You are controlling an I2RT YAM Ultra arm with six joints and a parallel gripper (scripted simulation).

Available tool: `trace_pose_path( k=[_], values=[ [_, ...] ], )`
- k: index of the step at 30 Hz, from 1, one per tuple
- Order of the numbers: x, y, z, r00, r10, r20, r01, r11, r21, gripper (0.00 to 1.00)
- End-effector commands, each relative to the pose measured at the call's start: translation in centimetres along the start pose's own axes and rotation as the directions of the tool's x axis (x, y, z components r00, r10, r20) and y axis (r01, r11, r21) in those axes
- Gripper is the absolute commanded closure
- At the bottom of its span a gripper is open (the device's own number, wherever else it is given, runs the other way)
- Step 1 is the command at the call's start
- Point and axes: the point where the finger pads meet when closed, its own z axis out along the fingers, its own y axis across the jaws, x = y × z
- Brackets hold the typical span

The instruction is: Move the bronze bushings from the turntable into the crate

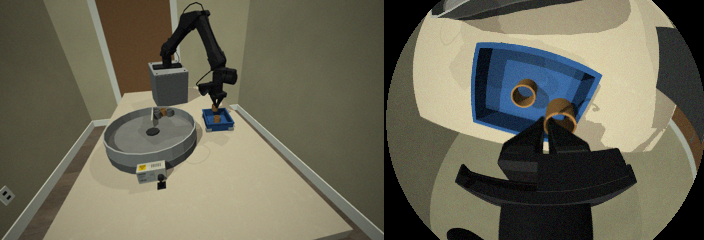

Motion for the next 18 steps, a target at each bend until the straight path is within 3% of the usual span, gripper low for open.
trace_pose_path(
  k=[1,12,14,18],
  values=[
    [0.1,1.3,-1.0,1.000,0.002,-0.005,-0.002,1.000,-0.027,1.00],
    [0.1,1.0,-0.1,1.000,0.000,0.003,0.000,1.000,-0.010,1.00],
    [0.5,1.9,-1.4,1.000,0.002,-0.011,-0.002,0.999,-0.040,1.00],
    [0.5,1.9,-1.4,1.000,0.002,-0.011,-0.002,0.999,-0.040,1.00]
  ],
)
